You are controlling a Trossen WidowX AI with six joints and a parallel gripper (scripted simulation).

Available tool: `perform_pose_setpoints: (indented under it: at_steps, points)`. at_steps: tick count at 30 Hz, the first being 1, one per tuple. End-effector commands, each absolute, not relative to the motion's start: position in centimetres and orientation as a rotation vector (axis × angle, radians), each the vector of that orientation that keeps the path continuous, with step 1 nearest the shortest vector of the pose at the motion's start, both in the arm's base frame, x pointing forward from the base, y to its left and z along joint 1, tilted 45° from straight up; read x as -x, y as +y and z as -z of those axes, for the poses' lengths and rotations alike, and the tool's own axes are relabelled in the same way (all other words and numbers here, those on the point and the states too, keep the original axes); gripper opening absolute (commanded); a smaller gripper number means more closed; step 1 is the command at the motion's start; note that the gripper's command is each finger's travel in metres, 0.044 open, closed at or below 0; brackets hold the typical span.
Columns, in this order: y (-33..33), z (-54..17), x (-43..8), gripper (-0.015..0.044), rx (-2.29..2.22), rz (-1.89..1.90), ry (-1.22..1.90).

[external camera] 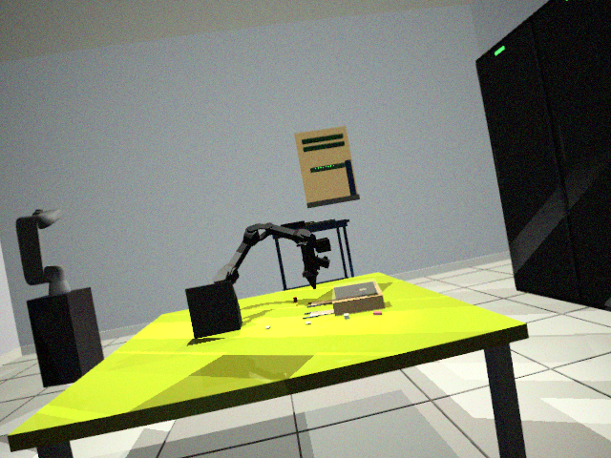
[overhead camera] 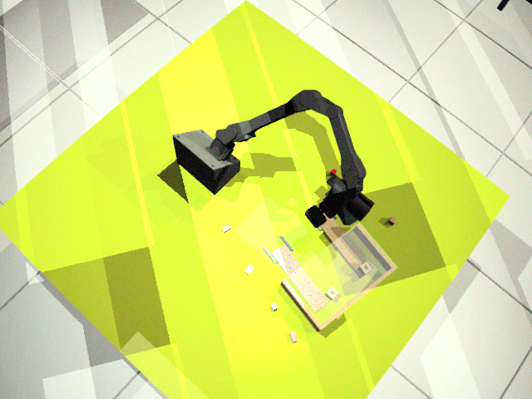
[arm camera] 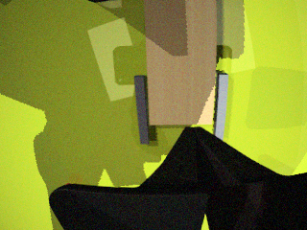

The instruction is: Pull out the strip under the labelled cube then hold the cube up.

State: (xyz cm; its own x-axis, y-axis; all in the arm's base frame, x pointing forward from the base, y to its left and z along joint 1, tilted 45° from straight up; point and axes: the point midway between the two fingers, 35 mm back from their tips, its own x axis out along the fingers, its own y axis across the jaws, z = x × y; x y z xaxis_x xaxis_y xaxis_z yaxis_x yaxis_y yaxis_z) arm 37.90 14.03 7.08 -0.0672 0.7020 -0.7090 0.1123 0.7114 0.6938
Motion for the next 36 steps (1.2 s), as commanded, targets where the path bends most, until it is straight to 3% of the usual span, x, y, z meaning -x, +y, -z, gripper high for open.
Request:
perform_pose_setpoints:
  at_steps: [1, 36]
  points:
    - [14.5, -6.5, -37.8, 0.0, -0.678, -0.548, 1.595]
    - [18.6, -2.6, -37.5, 0.0, -0.681, -0.551, 1.595]
